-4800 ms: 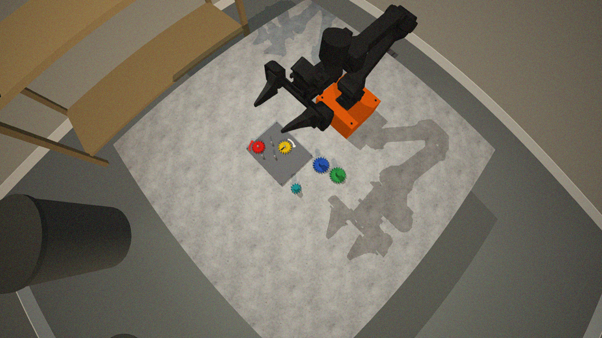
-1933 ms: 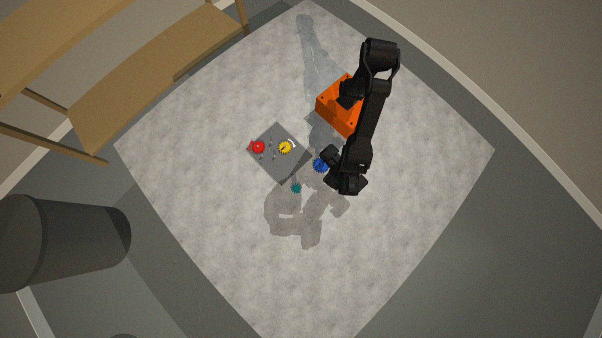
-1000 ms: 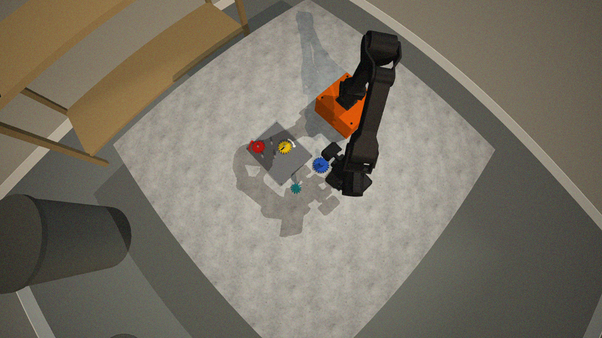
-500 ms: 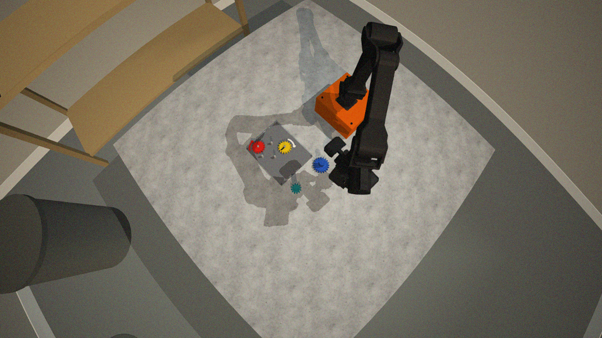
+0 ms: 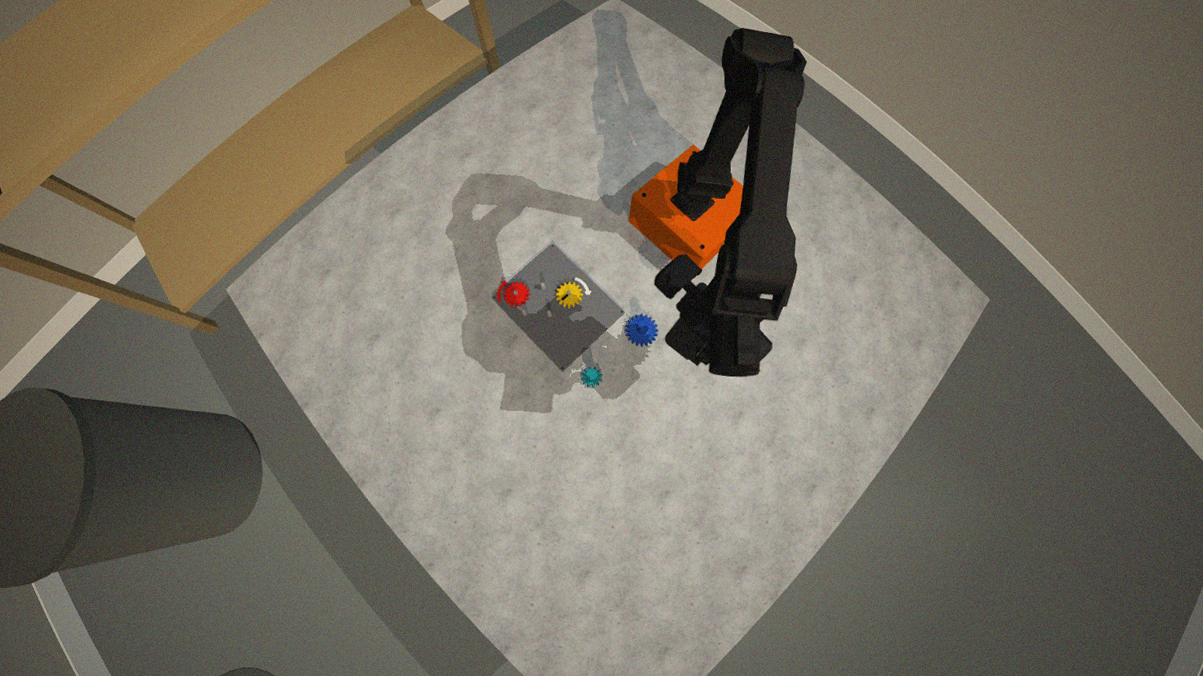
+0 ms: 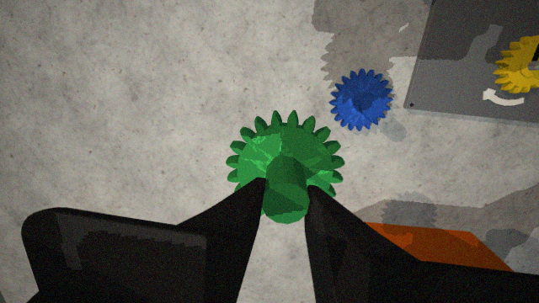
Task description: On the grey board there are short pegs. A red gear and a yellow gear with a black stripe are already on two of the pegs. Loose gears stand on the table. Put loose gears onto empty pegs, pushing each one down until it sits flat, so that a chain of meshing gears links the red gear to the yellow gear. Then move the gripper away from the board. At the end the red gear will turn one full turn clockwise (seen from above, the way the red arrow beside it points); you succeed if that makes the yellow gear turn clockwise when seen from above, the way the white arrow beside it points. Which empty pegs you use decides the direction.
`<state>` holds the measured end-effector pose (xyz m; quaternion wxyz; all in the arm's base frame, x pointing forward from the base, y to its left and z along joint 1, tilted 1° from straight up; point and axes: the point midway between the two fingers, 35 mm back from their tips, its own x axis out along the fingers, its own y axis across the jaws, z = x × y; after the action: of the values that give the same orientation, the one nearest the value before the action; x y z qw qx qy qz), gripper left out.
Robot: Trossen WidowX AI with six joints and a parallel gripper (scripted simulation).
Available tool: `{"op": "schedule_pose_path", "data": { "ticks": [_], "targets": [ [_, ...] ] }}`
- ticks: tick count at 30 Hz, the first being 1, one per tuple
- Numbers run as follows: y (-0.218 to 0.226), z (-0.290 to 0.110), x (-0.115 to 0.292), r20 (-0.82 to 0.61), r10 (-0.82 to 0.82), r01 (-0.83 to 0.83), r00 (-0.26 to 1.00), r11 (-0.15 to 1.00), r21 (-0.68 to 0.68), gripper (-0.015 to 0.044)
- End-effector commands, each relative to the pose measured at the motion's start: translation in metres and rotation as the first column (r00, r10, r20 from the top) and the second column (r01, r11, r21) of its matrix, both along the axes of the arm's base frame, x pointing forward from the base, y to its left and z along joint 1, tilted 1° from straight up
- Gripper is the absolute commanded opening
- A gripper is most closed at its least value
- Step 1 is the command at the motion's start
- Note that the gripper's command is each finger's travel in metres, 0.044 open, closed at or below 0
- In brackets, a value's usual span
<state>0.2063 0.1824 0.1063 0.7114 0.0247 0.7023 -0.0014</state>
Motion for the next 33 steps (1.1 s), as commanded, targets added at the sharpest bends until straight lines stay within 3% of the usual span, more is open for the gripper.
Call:
{"op": "schedule_pose_path", "data": {
  "ticks": [1,33],
  "targets": [
    [-0.001,0.009,-0.002,0.004,-0.004,0.004,1.000,1.000,0.001,0.0000],
    [-0.045,-0.010,0.047,0.009,-0.009,0.009,1.000,1.000,-0.005,0.0000]
  ]
}}
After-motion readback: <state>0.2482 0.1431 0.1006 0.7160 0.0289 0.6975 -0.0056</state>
